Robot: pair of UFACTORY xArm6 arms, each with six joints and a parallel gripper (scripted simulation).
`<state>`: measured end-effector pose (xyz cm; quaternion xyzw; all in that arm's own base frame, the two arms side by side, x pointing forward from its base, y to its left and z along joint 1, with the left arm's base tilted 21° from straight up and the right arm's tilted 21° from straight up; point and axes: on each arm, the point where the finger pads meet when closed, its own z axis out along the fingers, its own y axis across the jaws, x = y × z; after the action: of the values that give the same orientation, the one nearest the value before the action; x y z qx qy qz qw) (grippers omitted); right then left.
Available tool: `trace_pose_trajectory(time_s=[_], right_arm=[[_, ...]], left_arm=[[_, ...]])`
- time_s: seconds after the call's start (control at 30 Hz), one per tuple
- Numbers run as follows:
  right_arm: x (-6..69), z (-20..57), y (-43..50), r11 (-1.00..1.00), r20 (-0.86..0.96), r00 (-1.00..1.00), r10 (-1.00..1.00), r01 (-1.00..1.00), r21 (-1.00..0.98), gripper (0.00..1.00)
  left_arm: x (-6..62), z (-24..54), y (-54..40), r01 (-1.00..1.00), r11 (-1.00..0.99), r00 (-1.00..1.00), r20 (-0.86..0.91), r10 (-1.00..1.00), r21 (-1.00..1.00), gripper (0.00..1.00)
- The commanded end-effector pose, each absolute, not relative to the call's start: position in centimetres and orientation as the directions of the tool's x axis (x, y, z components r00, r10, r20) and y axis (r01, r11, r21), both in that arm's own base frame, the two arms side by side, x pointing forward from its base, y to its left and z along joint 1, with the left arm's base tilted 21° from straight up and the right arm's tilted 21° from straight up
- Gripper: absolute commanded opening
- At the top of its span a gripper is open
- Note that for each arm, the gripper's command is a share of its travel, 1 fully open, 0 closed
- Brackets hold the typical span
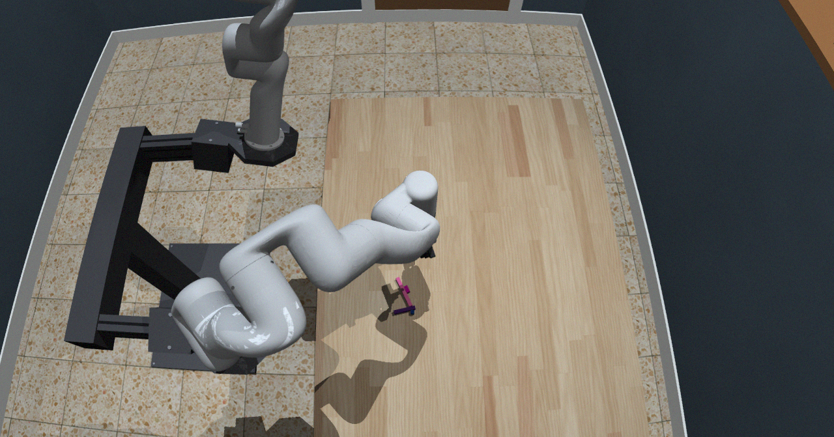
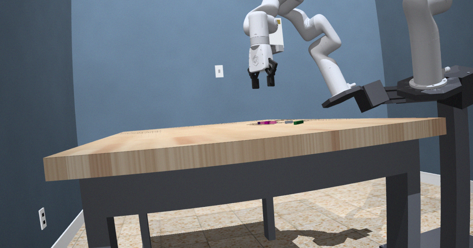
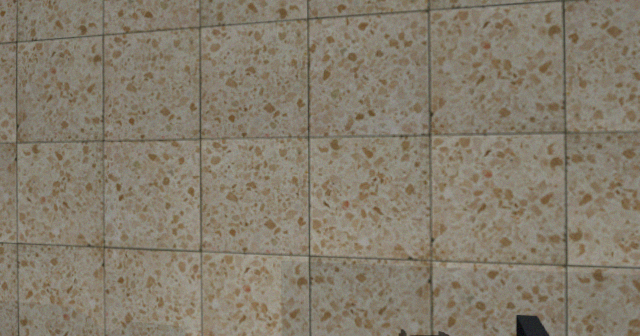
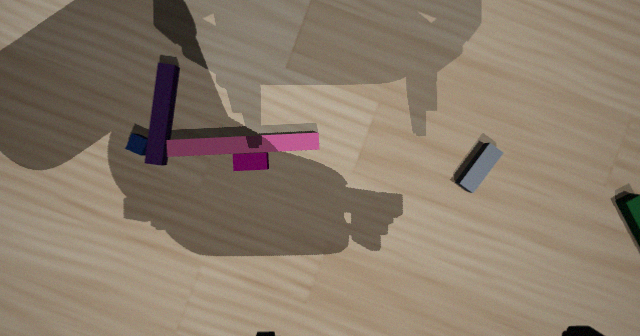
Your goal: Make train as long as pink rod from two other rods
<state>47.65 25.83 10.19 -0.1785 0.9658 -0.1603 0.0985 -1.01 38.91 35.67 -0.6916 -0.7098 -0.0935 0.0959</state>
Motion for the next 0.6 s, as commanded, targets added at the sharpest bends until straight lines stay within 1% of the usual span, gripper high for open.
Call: trace_pose_trajectory(time_s=[0.0,0.27,0.57], right_arm=[[47.8,10.8,25.3,0.823,-0.078,-0.861,-0.503,-0.449,-0.349,1.00],[47.9,11.4,24.3,0.694,-0.001,-0.744,-0.669,-0.624,-0.358,1.00],[47.9,11.6,24.1,0.664,0.015,-0.715,-0.699,-0.657,-0.358,1.00]], left_arm=[[-1.0,35.9,39.0,1.000,0.026,-0.025,0.270,0.963,0.000,1.00],[-1.0,35.9,39.0,1.000,0.026,-0.025,0.270,0.963,0.000,1.00],[-1.0,35.9,39.0,1.000,0.026,-0.025,0.270,0.963,0.000,1.00]])
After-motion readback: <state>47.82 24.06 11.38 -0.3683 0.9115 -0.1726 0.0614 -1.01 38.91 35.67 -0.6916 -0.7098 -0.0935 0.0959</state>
